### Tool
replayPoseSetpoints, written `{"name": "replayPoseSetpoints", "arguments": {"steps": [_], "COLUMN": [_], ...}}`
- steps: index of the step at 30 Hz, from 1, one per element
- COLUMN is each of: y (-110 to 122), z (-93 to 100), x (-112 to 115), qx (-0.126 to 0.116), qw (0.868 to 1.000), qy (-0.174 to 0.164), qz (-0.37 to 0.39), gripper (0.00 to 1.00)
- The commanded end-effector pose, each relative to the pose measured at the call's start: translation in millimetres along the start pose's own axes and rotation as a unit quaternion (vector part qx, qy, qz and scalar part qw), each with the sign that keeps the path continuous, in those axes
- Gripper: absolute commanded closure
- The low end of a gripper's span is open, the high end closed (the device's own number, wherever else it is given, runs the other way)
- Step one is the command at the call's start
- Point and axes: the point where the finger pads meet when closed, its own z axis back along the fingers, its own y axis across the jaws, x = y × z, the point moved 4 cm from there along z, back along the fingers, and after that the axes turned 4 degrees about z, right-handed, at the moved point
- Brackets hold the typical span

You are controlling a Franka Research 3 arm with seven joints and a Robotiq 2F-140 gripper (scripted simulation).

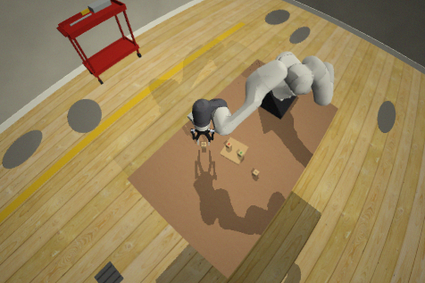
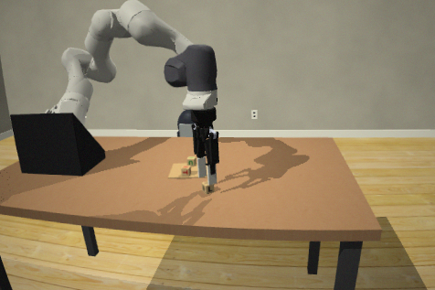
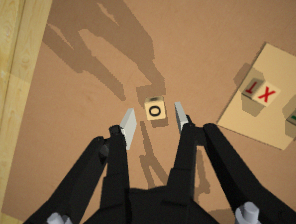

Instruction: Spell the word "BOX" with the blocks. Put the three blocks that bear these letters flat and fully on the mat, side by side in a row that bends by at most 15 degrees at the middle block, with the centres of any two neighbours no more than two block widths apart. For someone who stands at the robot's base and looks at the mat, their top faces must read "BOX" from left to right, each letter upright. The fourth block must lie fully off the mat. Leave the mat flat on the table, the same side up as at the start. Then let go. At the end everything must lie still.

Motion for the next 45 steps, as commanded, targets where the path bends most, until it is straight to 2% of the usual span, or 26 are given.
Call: {"name": "replayPoseSetpoints", "arguments": {"steps": [1,15,30,45], "y": [0,0,0,0], "z": [0.4,-6.1,-34.9,-37.0], "x": [0,0,0,0], "qx": [-0.001,-0.001,-0.001,-0.001], "qw": [1.0,1.0,1.0,1.0], "qy": [0.0,0.0,0.0,0.0], "qz": [-0.001,-0.001,-0.001,-0.001], "gripper": [0.6,0.6,0.6,0.6]}}
